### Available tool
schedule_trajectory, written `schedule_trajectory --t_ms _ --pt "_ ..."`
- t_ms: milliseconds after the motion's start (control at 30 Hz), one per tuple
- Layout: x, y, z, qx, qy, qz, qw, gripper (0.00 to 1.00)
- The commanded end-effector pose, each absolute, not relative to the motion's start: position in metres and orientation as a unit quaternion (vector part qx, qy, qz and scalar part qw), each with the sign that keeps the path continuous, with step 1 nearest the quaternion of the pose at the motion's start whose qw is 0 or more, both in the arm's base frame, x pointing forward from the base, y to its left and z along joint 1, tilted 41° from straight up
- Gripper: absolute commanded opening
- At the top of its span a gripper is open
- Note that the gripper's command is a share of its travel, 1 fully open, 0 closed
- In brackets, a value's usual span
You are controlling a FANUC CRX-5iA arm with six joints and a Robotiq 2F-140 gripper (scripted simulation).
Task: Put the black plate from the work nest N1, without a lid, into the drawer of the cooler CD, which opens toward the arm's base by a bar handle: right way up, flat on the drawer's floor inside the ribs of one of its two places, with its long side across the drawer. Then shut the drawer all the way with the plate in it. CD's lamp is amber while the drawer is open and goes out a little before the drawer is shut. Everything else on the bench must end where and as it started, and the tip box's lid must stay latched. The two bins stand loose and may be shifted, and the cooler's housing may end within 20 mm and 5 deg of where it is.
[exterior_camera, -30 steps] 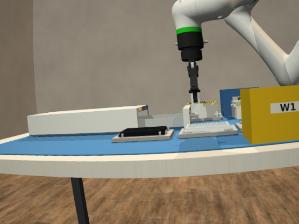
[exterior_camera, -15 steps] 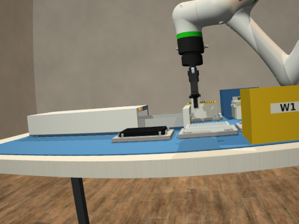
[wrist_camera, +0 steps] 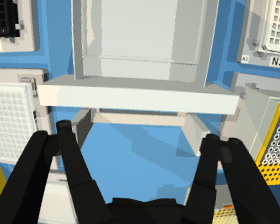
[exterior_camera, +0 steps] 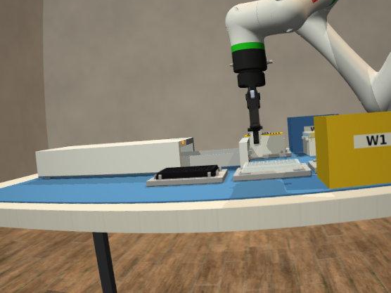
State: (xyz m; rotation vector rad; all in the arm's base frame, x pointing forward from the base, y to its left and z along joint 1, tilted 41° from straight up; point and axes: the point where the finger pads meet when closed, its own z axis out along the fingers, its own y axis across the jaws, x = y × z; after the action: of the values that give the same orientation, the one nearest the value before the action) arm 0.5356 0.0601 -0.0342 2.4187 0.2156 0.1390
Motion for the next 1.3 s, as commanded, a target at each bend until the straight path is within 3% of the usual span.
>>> schedule_trajectory --t_ms 0,633,667,1267 --pt "0.5357 0.0603 -0.0340 0.933 0.083 0.054 0.347 0.63" --pt "0.5357 0.0602 -0.0340 0.933 0.083 0.054 0.347 0.55" --pt "0.5357 0.0602 -0.0340 0.933 0.083 0.054 0.347 0.00" --pt "0.5357 0.0602 -0.0340 0.933 0.083 0.054 0.347 0.00"
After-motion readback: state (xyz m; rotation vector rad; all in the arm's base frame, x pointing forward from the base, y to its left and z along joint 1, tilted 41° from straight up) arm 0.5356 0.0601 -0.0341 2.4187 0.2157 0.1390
